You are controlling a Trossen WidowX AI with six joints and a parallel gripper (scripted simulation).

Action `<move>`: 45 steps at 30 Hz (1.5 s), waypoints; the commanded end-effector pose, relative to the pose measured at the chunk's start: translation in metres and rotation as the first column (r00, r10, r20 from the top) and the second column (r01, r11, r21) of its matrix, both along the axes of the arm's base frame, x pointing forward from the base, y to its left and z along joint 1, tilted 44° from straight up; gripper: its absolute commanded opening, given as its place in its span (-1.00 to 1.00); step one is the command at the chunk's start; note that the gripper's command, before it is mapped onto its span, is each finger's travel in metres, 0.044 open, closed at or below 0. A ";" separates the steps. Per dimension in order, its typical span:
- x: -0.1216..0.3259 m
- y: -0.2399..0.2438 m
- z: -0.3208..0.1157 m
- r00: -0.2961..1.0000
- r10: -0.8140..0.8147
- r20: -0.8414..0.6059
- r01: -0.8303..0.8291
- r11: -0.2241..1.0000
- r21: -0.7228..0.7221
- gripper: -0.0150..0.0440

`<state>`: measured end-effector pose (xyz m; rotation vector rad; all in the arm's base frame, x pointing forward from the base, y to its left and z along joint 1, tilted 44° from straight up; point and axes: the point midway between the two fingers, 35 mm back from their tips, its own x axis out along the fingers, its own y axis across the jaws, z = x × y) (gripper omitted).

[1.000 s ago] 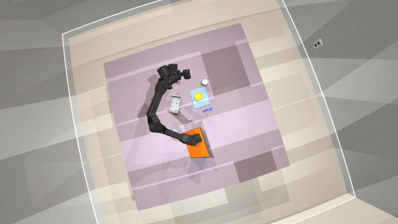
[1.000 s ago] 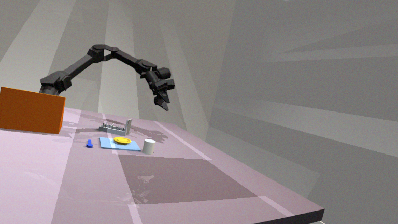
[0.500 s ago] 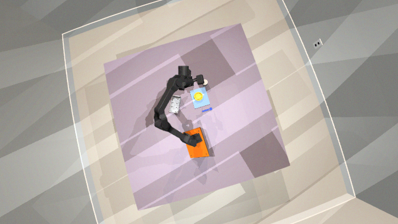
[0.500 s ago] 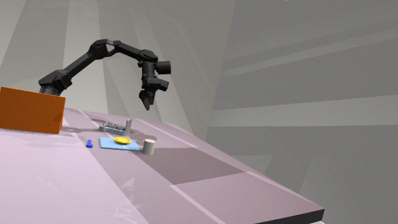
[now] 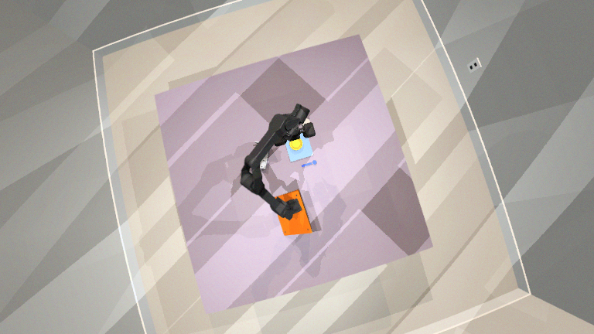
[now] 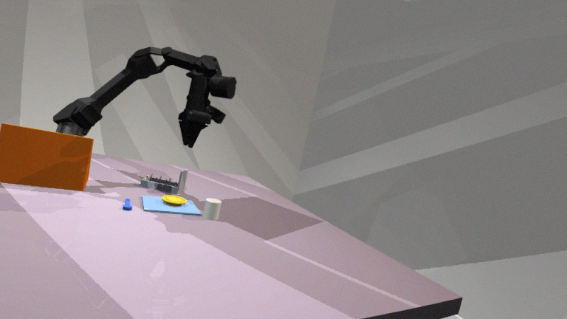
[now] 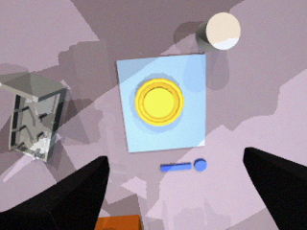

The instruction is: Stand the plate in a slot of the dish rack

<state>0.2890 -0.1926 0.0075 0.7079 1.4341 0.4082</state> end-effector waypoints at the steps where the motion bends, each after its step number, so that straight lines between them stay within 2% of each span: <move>1: -0.002 0.003 0.002 1.000 0.013 0.015 -0.013 0.999 0.035 0.86; 4: 0.000 0.008 -0.006 1.000 0.012 0.015 -0.013 0.999 0.034 0.86; 11: 0.008 0.077 -0.074 1.000 0.012 0.017 -0.013 0.999 0.037 0.86; 13: 0.006 0.081 -0.081 1.000 0.013 0.017 -0.013 0.999 0.038 0.86; 45: 0.013 0.110 -0.116 1.000 0.012 0.017 -0.013 0.999 0.039 0.86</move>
